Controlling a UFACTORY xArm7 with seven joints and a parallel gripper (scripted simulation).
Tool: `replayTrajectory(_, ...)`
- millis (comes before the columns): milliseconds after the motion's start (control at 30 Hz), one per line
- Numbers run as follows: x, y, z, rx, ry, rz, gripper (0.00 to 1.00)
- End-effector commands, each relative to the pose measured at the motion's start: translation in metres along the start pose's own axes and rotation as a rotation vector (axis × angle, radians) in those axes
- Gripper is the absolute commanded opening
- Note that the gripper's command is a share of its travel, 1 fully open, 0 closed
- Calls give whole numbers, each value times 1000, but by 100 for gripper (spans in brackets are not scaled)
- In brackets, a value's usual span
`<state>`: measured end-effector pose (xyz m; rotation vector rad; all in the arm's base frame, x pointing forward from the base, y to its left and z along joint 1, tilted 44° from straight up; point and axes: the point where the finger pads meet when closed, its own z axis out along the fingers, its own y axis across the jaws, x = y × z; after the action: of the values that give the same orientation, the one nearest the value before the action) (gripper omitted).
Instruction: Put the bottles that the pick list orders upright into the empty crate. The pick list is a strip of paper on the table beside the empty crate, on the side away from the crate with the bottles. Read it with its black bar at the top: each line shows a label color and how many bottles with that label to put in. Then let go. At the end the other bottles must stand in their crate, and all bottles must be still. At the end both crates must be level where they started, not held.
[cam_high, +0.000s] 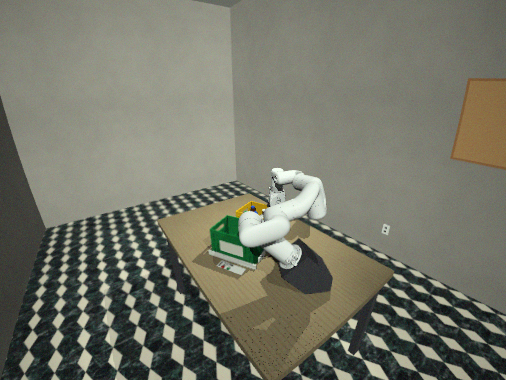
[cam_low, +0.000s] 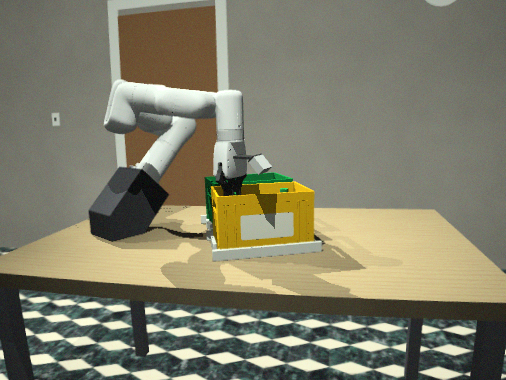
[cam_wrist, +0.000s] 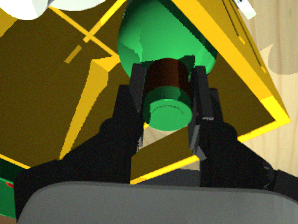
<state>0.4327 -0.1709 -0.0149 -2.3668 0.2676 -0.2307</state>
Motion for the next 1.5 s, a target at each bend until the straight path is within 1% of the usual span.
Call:
replayTrajectory(0,1,1,-11,-2,4,0,0)
replayTrajectory(167,1,1,-16,-2,4,0,0)
replayTrajectory(667,1,0,-41,-2,4,0,0)
replayTrajectory(733,1,0,-41,-2,4,0,0)
replayTrajectory(1233,1,0,-66,-2,4,0,0)
replayTrajectory(1300,1,0,-66,-2,4,0,0)
replayTrajectory(1467,1,0,-75,-2,4,0,0)
